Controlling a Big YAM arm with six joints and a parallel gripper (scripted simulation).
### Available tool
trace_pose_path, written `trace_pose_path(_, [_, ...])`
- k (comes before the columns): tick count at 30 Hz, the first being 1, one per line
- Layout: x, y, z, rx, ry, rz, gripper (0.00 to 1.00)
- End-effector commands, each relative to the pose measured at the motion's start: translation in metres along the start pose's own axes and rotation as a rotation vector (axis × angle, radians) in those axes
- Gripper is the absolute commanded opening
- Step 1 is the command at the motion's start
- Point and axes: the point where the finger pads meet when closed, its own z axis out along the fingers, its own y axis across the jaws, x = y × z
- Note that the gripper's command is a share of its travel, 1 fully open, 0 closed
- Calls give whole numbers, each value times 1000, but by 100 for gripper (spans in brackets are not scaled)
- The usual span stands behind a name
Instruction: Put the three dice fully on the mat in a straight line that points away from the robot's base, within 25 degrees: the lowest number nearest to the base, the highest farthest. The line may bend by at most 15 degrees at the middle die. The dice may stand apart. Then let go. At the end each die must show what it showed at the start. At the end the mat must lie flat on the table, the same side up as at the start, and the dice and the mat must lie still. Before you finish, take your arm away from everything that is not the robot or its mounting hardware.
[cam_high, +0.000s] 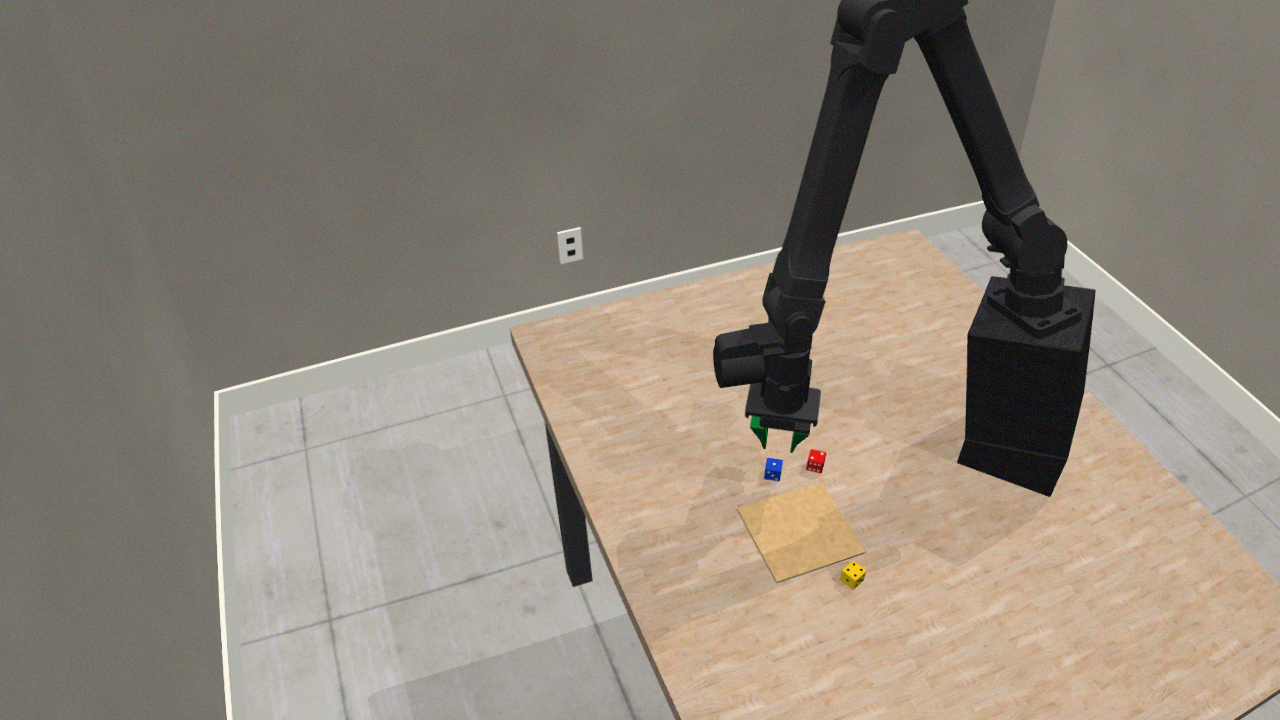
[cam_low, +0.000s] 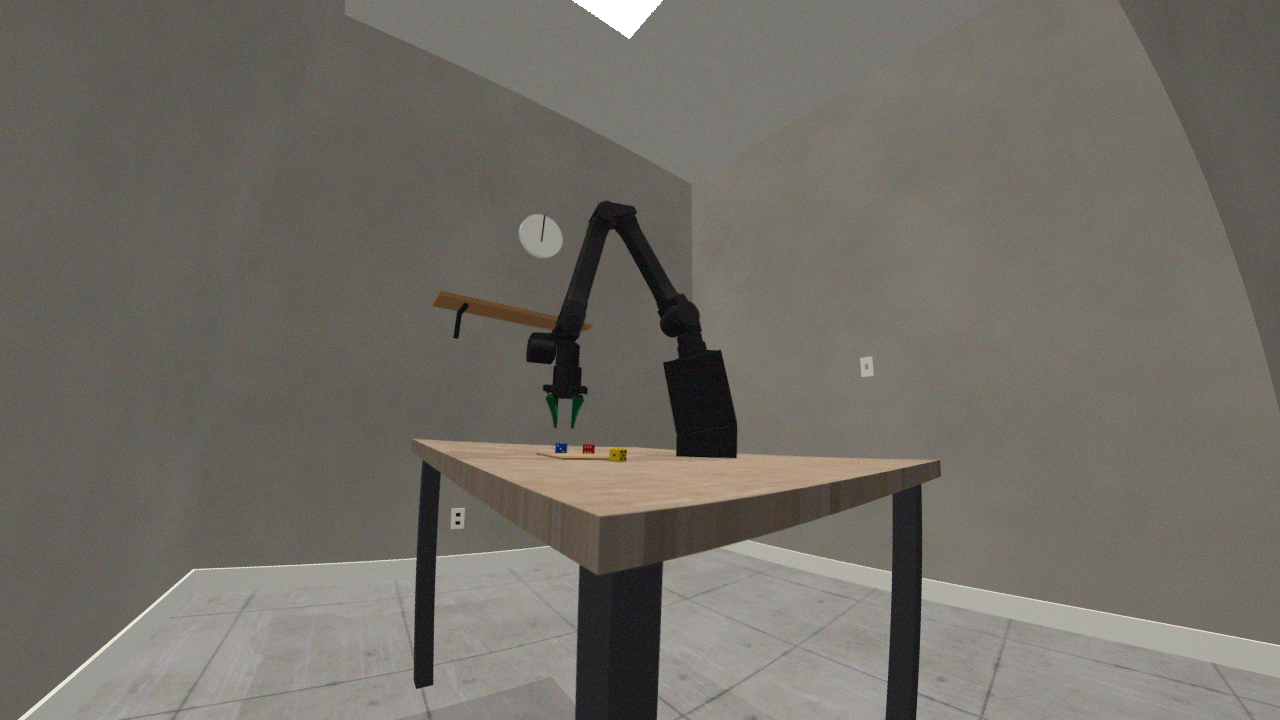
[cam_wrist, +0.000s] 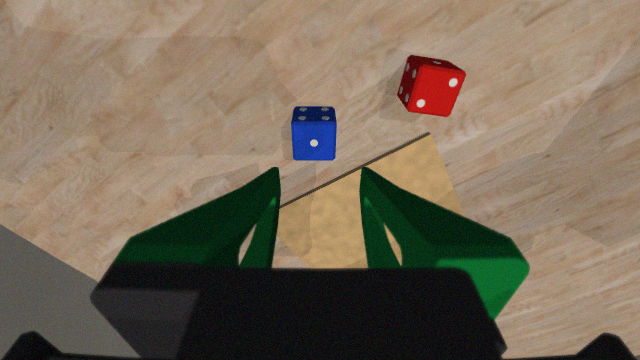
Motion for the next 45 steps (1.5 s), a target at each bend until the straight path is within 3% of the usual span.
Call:
trace_pose_path(1, [1, 16, 5, -30, 10, 4, 39])
trace_pose_path(14, [3, 15, 20, -32, 12, -1, 39])
trace_pose_path(15, [5, 25, 10, -61, 23, 5, 39])
trace_pose_path(17, [2, 15, 23, -32, 11, 2, 39])
trace_pose_path(22, [1, 9, 29, -21, 7, -1, 39])
trace_pose_path(25, [2, 17, 23, -42, 15, 3, 39])
trace_pose_path(45, [2, 14, 27, -33, 12, 2, 39])
